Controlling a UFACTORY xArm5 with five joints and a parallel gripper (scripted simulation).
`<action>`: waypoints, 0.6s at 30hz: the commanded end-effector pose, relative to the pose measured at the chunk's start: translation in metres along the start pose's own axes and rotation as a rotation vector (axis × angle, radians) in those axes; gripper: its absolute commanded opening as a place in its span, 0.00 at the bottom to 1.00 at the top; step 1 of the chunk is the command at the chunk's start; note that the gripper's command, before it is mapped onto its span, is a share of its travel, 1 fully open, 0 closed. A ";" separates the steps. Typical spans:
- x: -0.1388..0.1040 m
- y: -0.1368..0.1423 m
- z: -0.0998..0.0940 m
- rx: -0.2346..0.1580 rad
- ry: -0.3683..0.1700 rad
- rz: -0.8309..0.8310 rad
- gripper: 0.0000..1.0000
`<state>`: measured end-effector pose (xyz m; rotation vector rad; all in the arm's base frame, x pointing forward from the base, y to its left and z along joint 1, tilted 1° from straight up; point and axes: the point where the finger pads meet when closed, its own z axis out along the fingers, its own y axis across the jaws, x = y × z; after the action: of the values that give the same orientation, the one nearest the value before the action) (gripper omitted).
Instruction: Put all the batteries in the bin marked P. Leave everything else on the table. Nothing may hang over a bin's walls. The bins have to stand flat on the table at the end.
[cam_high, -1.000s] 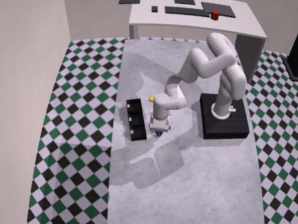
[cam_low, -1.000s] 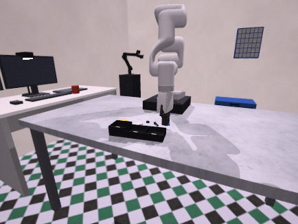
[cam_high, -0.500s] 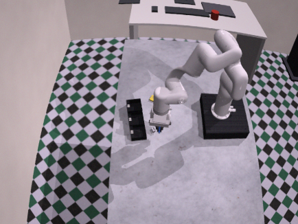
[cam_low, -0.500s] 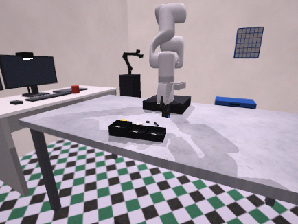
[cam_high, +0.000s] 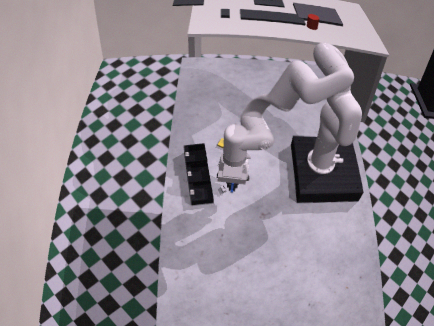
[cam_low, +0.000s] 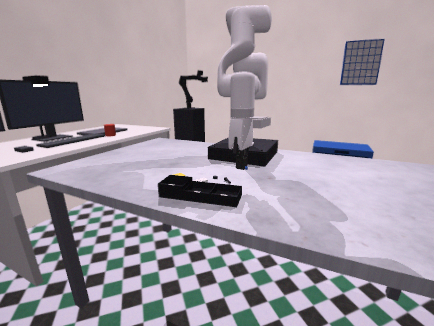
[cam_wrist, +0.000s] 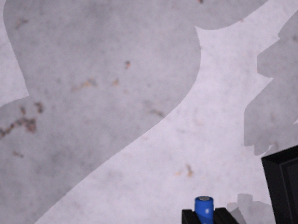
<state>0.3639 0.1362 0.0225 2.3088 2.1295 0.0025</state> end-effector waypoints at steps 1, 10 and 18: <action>-0.009 0.009 -0.001 -0.001 0.000 0.000 0.05; -0.048 0.046 -0.002 -0.001 0.000 0.000 0.05; -0.074 0.070 -0.003 -0.002 0.000 0.000 0.05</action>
<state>0.4165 0.0678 0.0241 2.3092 2.1300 0.0001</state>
